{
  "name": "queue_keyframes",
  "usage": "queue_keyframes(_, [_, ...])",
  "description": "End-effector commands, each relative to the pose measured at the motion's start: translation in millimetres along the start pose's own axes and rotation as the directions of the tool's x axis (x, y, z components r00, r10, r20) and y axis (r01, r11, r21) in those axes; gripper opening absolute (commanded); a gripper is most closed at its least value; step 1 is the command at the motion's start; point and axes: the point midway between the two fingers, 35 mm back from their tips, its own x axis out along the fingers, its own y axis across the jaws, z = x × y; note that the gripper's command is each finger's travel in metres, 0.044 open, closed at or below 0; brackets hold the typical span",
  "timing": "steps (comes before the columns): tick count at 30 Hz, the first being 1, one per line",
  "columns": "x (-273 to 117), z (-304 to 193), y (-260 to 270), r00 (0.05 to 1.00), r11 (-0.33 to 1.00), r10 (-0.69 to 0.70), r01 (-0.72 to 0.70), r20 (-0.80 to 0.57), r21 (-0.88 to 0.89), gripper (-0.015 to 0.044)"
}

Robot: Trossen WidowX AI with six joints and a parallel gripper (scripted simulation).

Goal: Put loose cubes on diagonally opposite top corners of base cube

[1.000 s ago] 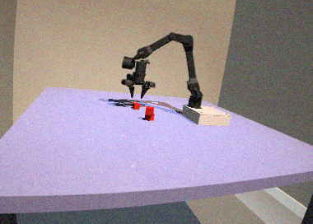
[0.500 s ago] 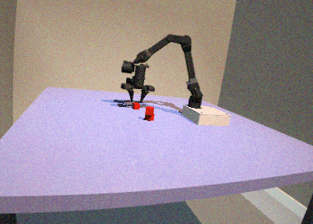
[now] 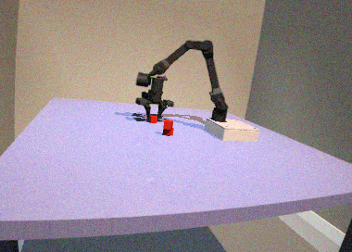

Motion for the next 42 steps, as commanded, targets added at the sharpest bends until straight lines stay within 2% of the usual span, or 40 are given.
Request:
queue_keyframes(1, [2,-1,0,1.0,1.0,0.001,-0.001,-0.004,0.005,0.0134])
queue_keyframes(2, [2,-1,0,1.0,1.0,0.001,-0.001,-0.004,0.005,0.0107])
queue_keyframes(3, [2,-1,0,1.0,1.0,0.001,-0.001,-0.004,0.005,0.0105])
queue_keyframes(8, [-2,0,0,1.0,1.0,0.001,-0.001,-0.004,0.005,0.0105])
queue_keyframes(42, [-107,0,-1,1.0,1.0,0.001,-0.001,-0.004,0.005,0.0105])
